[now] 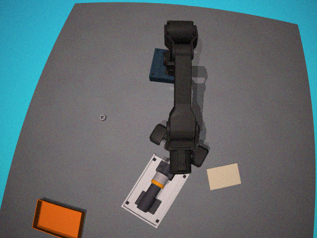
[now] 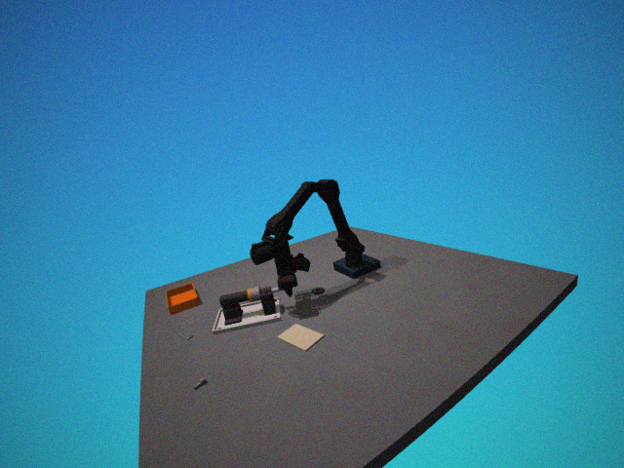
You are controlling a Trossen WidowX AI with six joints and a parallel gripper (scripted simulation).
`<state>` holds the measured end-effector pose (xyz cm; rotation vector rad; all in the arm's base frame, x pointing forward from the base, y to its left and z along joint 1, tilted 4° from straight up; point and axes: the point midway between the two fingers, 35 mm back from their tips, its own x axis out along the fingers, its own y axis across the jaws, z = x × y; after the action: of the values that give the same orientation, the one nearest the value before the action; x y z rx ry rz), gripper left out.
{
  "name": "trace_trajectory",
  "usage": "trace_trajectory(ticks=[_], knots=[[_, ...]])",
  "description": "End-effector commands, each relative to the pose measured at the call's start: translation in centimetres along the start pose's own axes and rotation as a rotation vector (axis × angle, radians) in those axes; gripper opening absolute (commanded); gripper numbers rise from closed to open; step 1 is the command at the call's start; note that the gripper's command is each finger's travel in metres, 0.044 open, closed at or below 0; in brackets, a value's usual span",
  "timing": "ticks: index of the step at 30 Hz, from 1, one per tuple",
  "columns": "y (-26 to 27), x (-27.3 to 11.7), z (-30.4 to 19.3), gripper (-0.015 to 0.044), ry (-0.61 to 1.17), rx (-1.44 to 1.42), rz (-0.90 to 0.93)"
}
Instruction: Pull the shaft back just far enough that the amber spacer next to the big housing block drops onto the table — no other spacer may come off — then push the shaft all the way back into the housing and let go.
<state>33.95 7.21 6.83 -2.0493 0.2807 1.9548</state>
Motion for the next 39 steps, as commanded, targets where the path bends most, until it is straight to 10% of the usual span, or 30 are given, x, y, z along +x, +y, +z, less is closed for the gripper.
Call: trace_trajectory(ticks=[1,39], knots=[[-0.03,-0.01,0.16,0.0,-0.003,0.003,-0.001],[-0.03,-0.01,0.62,0.0,-0.004,0.003,-0.001]])
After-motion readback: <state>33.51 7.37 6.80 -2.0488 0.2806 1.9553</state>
